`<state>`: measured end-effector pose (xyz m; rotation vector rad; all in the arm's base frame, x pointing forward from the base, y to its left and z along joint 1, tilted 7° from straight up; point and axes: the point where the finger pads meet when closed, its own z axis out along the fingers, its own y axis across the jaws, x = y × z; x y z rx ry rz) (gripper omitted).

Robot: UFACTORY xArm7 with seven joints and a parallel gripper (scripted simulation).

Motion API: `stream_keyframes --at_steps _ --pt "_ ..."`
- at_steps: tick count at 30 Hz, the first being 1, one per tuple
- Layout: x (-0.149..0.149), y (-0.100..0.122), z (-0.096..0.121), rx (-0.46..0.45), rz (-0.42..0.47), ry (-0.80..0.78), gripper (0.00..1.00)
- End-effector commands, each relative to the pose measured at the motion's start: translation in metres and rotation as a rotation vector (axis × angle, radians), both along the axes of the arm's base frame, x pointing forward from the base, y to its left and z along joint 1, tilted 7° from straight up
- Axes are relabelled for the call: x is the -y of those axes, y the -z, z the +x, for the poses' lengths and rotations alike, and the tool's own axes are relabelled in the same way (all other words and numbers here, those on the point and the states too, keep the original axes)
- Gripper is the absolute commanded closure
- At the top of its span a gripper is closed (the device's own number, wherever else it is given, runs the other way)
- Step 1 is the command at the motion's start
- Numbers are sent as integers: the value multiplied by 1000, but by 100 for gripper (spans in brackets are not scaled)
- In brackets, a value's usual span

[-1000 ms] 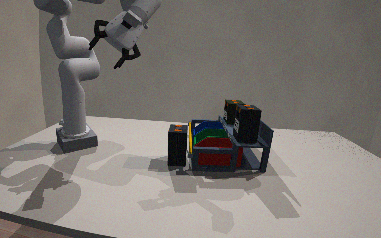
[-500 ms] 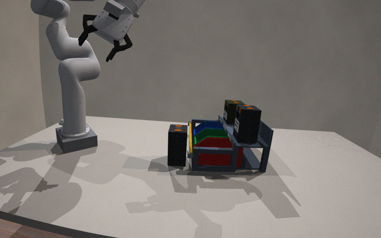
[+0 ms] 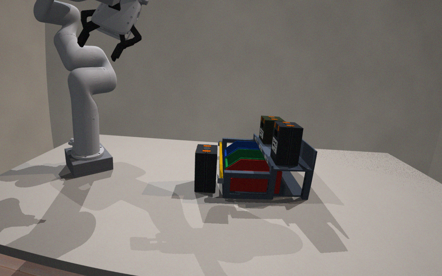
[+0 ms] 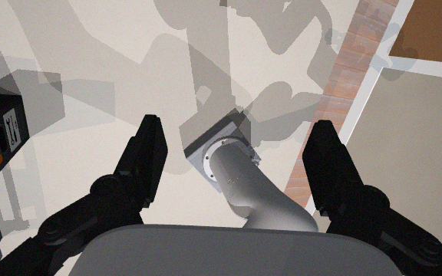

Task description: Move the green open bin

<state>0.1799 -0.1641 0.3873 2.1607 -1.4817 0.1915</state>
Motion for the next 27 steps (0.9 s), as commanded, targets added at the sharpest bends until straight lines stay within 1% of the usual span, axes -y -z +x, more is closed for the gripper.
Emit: stream_keyframes --at_steps 1,3,15,20,27 --pt "10 -16 -22 92 60 96 0" --pt "17 -26 -37 155 106 165 0" --pt "17 -26 -37 155 106 165 0" --pt "34 -51 -77 311 218 338 0" --pt "34 -51 -77 311 218 338 0"
